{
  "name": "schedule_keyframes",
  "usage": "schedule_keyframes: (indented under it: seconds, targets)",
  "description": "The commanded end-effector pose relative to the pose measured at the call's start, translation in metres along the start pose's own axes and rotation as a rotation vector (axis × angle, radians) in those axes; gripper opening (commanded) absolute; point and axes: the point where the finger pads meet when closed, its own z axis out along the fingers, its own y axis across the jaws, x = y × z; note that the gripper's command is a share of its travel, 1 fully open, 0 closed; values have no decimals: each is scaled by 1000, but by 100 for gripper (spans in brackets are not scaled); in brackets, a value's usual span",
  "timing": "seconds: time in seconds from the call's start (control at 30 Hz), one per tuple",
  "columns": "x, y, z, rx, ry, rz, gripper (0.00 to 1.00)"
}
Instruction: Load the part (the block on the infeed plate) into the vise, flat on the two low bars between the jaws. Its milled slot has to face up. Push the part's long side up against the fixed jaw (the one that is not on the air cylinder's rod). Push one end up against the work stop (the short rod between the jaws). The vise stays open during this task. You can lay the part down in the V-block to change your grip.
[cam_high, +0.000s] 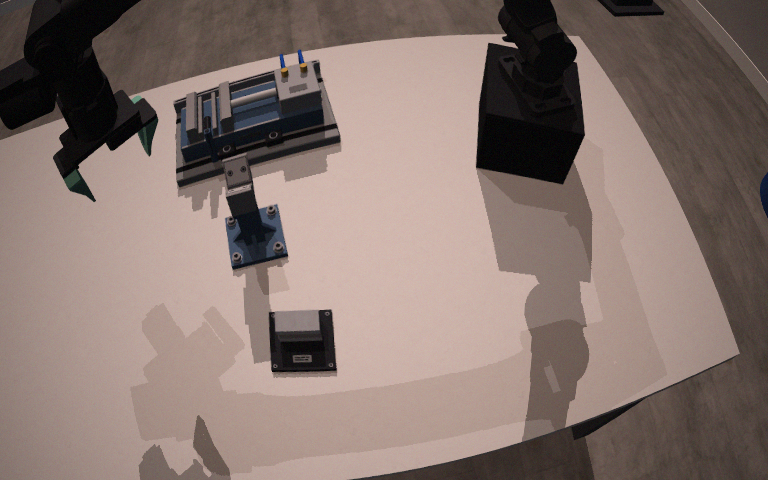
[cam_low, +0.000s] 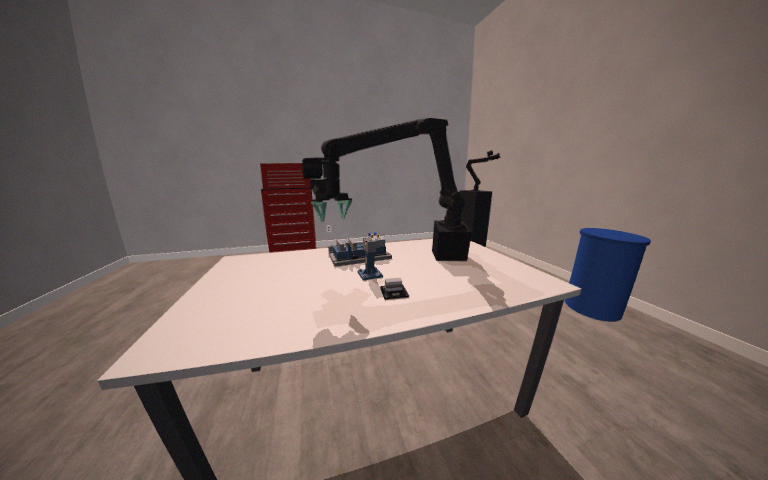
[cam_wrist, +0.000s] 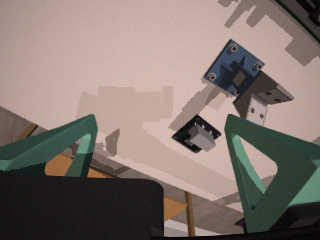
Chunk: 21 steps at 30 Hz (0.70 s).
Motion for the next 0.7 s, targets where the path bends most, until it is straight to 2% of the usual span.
schedule_keyframes:
  seconds: [0.0,0.53,0.57,0.67]
  targets:
    - [-1,2,-7,-12,-6,-1,100]
    - [-1,2,-7,-12,-6,-1,100]
    - [-7,22,-48,-96,-45,-9,100]
    - [0,24,-45,-93,-44,-45,100]
